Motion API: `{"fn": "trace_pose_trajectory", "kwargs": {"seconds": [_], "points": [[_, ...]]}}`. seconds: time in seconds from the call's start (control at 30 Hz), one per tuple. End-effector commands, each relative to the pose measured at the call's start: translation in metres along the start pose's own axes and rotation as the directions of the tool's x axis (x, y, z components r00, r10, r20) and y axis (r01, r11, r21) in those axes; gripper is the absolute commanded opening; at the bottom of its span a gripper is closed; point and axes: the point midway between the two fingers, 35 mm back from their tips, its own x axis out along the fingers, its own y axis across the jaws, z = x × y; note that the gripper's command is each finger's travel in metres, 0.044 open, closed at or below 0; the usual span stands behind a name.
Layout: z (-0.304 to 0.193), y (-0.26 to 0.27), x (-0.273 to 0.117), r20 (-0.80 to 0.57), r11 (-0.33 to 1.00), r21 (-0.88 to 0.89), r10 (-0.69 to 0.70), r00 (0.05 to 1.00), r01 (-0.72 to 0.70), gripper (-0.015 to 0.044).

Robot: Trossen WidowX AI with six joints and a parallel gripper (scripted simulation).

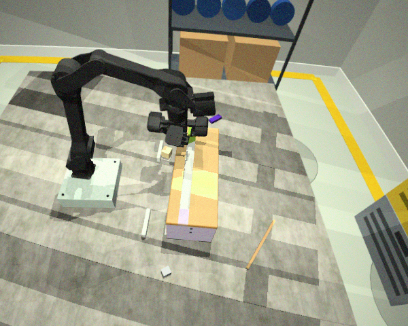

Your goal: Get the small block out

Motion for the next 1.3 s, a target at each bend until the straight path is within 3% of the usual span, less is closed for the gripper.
{"fn": "trace_pose_trajectory", "kwargs": {"seconds": [0.0, 0.1, 0.17, 0.23, 0.4, 0.53, 0.63, 0.83, 1.07, 1.27], "points": [[-0.002, -0.002, -0.006, 0.000, 1.000, -0.003, -0.004, 1.000, 0.004, 0.0400], [-0.010, 0.000, -0.004, -0.020, 0.996, -0.087, 0.023, 1.000, -0.024, 0.0348], [-0.016, -0.002, -0.005, -0.013, 0.956, -0.291, 0.041, 0.999, -0.043, 0.0295], [-0.017, -0.005, -0.004, 0.010, 0.870, -0.491, 0.051, 0.999, -0.039, 0.0285], [-0.020, -0.011, -0.003, 0.063, 0.493, -0.870, 0.080, 0.995, 0.016, 0.0285], [-0.022, -0.015, -0.002, 0.103, 0.086, -0.992, 0.107, 0.989, 0.094, 0.0285], [-0.023, -0.018, -0.001, 0.131, -0.231, -0.960, 0.129, 0.983, 0.158, 0.0285], [-0.025, -0.023, -0.001, 0.168, -0.560, -0.796, 0.163, 0.972, 0.231, 0.0285], [-0.027, -0.027, -0.001, 0.200, -0.830, -0.485, 0.199, 0.959, 0.274, 0.0285], [-0.028, -0.030, -0.002, 0.223, -0.951, -0.157, 0.228, 0.948, 0.266, 0.0285]]}}
